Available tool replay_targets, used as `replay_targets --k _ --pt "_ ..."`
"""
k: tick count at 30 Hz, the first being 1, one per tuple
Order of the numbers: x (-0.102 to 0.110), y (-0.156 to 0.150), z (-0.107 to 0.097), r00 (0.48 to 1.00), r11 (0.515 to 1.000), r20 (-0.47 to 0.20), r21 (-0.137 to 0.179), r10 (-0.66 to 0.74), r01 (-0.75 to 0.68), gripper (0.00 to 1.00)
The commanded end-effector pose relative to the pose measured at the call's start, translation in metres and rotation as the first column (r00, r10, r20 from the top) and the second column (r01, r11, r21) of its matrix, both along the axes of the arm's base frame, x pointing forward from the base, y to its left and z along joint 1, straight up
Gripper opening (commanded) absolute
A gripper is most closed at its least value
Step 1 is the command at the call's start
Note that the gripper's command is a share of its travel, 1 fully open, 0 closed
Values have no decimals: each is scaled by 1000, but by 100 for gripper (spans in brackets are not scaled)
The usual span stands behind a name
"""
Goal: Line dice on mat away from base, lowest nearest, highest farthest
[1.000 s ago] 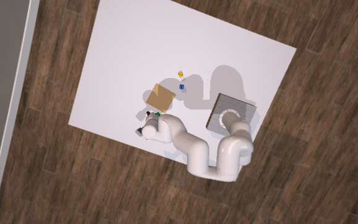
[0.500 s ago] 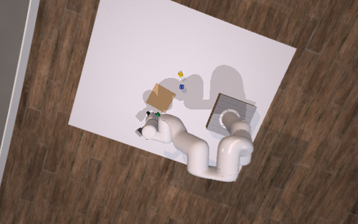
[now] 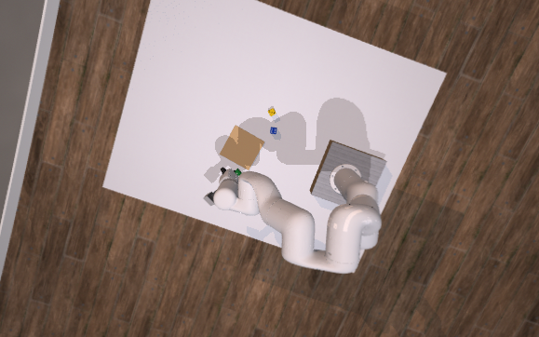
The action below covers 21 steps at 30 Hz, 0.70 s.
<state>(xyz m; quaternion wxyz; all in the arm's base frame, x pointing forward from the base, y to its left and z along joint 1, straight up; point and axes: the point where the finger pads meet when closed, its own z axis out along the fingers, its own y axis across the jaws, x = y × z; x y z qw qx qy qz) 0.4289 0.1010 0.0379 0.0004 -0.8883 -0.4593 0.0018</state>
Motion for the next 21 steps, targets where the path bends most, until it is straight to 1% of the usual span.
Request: replay_targets --k 1,8,21 --pt "1 0 0 1000 1000 3 1 0 0 42" --pt "1 0 -2 1000 1000 4 1 0 0 42" --pt "1 0 -15 1000 1000 4 1 0 0 42"
